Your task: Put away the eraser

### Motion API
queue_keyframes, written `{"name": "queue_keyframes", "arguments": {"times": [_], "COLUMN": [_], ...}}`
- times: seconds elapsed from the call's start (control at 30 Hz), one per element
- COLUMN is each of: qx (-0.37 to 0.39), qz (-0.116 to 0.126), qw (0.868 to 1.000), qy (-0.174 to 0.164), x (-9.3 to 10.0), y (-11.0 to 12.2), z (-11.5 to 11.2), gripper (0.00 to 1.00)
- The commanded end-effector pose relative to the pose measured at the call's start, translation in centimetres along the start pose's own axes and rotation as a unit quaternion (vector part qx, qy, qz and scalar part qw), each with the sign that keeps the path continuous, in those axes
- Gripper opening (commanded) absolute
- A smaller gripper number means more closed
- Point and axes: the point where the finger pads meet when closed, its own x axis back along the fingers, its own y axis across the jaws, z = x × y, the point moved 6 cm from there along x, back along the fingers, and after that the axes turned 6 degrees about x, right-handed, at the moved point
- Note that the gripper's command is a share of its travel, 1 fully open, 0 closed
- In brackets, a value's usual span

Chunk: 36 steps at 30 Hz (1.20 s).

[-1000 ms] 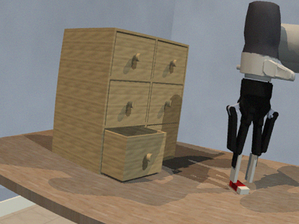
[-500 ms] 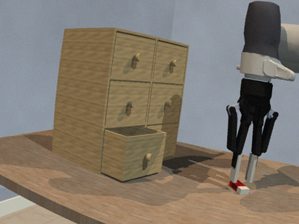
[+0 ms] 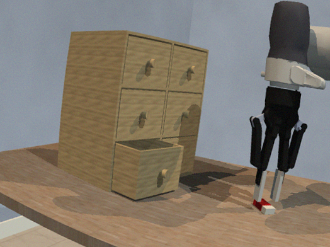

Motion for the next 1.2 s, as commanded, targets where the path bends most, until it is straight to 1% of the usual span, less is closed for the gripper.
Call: {"name": "queue_keyframes", "arguments": {"times": [0.0, 0.73, 1.0, 1.17], "qx": [0.004, 0.004, 0.004, 0.004], "qz": [-0.002, -0.002, -0.002, -0.002], "qw": [1.0, 1.0, 1.0, 1.0], "qy": [-0.001, -0.001, -0.001, -0.001], "x": [0.0, -0.1, -1.4, -1.8], "y": [0.2, 0.2, 0.2, 0.2], "z": [0.0, 0.0, 0.0, 0.0], "gripper": [0.23, 0.23, 0.23, 0.23]}}
